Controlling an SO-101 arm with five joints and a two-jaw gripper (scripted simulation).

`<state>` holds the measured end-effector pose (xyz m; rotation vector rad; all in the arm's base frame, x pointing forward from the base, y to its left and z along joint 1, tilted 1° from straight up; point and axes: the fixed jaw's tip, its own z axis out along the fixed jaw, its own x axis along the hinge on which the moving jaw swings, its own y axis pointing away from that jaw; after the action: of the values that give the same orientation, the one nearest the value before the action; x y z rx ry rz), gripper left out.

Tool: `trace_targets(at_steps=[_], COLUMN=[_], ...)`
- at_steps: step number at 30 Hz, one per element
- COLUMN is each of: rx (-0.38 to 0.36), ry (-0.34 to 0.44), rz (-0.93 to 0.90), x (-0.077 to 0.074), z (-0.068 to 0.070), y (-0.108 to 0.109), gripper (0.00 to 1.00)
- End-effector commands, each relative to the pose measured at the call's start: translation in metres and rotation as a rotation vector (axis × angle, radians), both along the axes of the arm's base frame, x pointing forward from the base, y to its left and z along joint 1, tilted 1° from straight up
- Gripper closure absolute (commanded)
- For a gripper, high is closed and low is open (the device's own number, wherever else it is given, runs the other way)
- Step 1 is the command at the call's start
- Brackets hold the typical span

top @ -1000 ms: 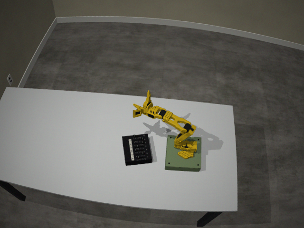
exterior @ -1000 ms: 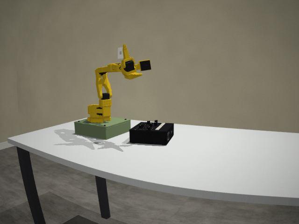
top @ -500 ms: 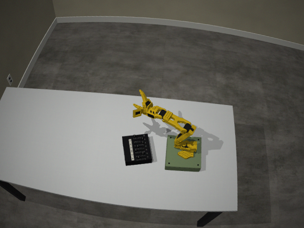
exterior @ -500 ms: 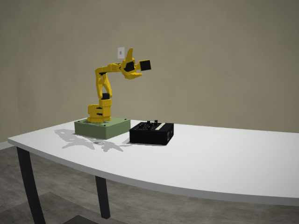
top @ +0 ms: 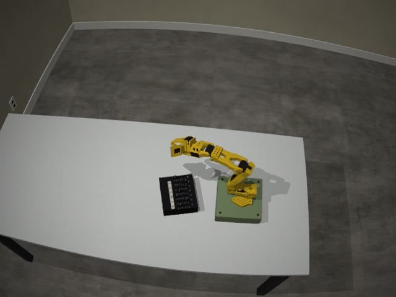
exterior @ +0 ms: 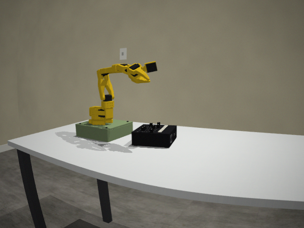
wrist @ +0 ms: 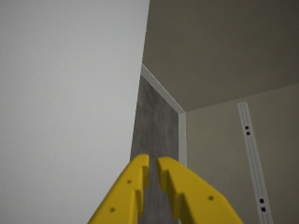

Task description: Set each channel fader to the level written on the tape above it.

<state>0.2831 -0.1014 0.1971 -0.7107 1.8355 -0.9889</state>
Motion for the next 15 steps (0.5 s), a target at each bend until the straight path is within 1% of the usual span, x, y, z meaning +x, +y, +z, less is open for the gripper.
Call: trace_targets(at_steps=[1,9,11,15], rx=[0.121,0.404,0.404,0.534], ry=[0.043,0.181,0.181,0.264], rz=[0.022,0.024,0.024,0.002], x=[0.004,0.004,0.004,0.0], z=[-0.007,-0.03,-0.03,-0.041], y=[0.016,0.056,0.056,0.075], gripper=[1.0,1.0,1.0,1.0])
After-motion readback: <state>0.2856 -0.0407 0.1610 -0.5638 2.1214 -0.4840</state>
